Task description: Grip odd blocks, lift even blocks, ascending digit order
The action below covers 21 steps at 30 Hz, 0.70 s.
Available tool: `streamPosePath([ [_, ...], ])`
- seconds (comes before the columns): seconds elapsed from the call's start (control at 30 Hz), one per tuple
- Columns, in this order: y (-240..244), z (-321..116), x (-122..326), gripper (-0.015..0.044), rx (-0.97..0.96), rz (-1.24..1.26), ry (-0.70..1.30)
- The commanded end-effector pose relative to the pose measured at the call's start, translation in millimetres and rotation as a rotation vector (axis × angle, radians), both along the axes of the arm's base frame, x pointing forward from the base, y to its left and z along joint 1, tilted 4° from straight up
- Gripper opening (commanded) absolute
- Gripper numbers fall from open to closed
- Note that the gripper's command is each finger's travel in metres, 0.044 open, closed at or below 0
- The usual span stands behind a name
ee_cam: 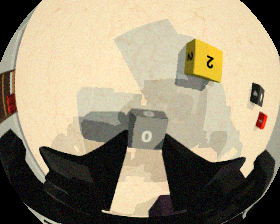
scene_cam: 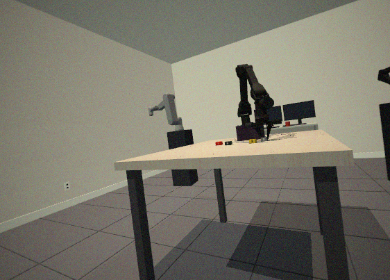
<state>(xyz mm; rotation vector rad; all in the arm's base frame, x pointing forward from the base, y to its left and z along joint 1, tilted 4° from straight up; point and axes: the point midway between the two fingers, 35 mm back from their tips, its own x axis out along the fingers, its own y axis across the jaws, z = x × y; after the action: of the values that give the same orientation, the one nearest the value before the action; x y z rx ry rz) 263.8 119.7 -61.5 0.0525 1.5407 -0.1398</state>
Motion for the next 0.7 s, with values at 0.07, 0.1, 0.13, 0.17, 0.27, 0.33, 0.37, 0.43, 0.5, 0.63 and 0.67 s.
streamPosePath([
  [0.07,0.2,-0.5,0.1,0.012,0.001,0.004,0.0],
  [0.1,0.2,-0.5,0.1,0.012,0.001,0.004,0.0],
  [0.13,0.2,-0.5,0.1,0.012,0.001,0.004,0.0],
  [0.17,0.2,-0.5,0.1,0.012,0.001,0.004,0.0],
  [0.27,0.3,-0.4,0.3,0.012,0.002,0.005,-0.001],
  [0.33,1.2,0.9,1.3,0.012,0.006,0.014,-0.005],
  [0.37,1.4,2.1,1.5,0.012,0.008,0.016,-0.006],
  [0.43,1.4,4.7,1.2,0.012,0.006,0.014,-0.005],
  [0.5,1.3,7.3,0.9,0.012,0.005,0.011,-0.004],
  [0.63,1.2,12.6,0.2,0.012,0.003,0.006,-0.001],
  [0.67,1.2,13.7,0.1,0.012,0.002,0.005,-0.001],
])
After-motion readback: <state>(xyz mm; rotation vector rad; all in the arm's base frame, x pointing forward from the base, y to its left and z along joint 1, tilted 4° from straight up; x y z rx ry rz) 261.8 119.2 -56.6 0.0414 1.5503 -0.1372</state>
